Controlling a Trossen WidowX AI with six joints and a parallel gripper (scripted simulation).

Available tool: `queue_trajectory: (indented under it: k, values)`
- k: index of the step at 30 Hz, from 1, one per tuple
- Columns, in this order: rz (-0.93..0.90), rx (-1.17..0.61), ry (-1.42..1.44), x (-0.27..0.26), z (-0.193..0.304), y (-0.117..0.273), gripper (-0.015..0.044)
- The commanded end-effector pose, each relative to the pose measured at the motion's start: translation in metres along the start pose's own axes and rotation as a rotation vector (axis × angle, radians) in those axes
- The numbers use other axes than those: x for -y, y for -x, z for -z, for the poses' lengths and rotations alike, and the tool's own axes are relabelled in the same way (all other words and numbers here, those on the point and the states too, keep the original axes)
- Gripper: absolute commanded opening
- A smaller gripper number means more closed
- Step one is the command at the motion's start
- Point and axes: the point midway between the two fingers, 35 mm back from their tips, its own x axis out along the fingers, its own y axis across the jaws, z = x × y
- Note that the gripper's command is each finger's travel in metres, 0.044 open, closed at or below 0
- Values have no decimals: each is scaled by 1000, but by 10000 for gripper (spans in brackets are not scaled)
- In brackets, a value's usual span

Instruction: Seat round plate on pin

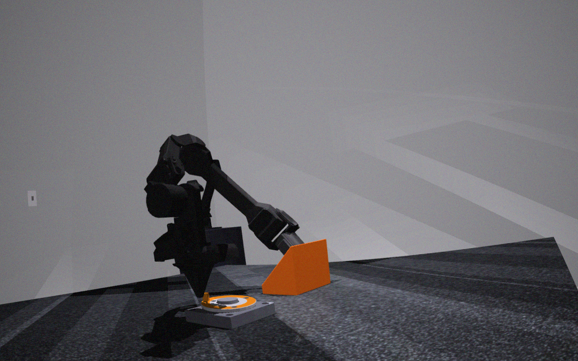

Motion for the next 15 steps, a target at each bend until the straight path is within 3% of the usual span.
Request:
queue_trajectory:
  k: [1, 15]
  values:
    - [5, -3, 9, 4, 7, -1, 0]
    - [5, -4, 9, 7, 15, 0, 0]
